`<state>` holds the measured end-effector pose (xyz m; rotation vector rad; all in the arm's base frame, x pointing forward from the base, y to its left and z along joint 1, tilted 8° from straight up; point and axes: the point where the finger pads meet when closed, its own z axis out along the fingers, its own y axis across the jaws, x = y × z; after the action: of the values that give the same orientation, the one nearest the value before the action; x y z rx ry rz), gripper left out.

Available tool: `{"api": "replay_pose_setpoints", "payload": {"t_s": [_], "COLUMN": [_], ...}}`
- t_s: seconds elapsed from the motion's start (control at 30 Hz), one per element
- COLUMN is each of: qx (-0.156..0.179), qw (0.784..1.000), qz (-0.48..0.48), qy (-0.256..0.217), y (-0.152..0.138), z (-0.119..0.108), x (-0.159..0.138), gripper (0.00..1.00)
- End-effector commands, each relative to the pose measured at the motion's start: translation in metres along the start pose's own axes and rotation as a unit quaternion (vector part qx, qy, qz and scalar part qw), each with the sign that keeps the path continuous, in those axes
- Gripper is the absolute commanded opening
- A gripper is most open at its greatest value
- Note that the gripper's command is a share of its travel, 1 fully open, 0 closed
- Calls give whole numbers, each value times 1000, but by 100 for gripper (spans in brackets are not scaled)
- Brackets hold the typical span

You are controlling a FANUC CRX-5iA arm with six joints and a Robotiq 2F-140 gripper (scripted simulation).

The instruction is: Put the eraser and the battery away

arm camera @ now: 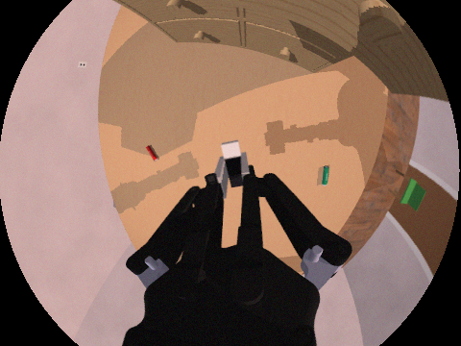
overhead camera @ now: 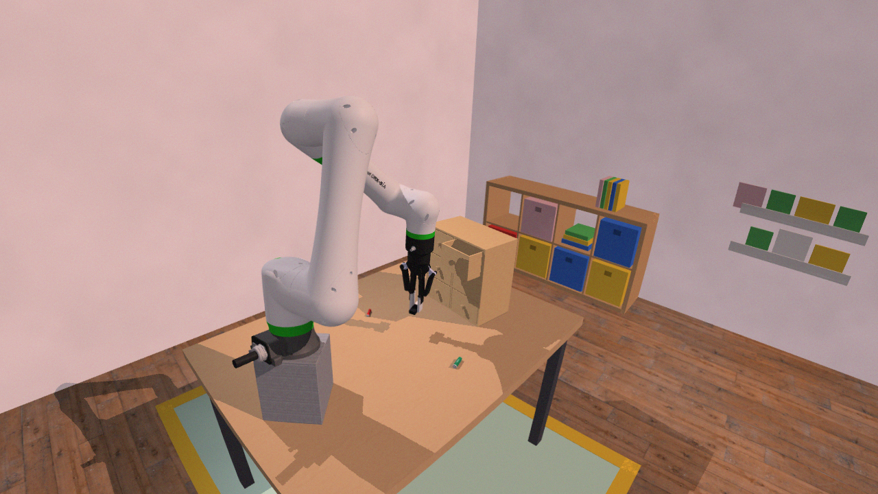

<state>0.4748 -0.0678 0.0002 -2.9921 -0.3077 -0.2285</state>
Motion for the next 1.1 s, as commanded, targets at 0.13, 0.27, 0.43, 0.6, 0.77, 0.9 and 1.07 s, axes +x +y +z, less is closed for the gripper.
{"api": "replay_pose_setpoints", "payload": {"t_s": [0.13,0.27,0.43,0.6,0.77,0.9,1.07], "qx": [-24,-28,-28,-28,-28,-28,-28], "qw": [977,972,972,972,972,972,972], "qz": [211,231,232,232,232,232,232], "qy": [-9,-10,-10,-10,-10,-10,-10], "y": [3,3,2,2,2,1,0], "z": [0,-1,-4,-10,-17,-28,-45], "x": [3,3,3,3,4,4,5], "gripper": [11,11,11,11,11,11,11]}}
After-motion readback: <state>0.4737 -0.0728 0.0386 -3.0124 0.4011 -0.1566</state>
